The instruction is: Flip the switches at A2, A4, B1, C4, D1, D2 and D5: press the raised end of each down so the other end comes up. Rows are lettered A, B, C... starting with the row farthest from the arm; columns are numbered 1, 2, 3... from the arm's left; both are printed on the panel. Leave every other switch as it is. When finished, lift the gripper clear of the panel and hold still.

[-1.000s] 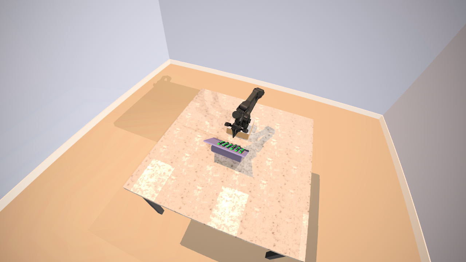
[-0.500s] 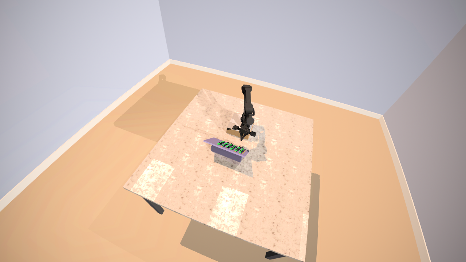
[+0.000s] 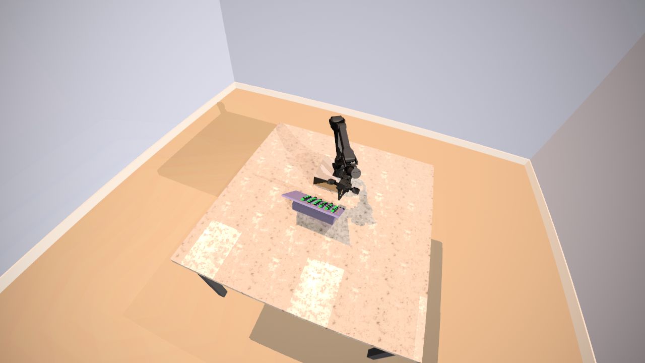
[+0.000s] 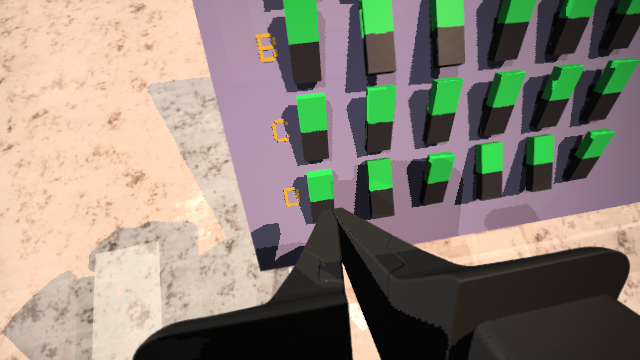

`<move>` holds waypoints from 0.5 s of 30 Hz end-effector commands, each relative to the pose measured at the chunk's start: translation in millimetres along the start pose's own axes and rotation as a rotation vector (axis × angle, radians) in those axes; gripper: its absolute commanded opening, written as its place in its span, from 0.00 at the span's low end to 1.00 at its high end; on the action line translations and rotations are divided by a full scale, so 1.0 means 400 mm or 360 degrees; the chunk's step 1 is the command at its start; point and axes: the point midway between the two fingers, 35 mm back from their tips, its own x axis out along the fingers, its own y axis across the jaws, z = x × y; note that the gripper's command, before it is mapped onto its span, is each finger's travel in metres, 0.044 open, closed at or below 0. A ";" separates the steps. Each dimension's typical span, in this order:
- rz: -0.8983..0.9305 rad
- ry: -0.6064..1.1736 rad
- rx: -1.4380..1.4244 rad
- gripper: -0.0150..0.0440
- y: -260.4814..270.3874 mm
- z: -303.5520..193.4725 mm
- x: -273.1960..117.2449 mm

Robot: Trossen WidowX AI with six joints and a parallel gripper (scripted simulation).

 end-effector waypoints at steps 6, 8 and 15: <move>0.0005 0.0009 -0.0006 0.25 0.000 -0.002 0.036; 0.0005 0.0008 -0.0006 0.25 -0.001 -0.002 0.047; 0.0005 0.0008 -0.0006 0.25 0.000 -0.001 0.061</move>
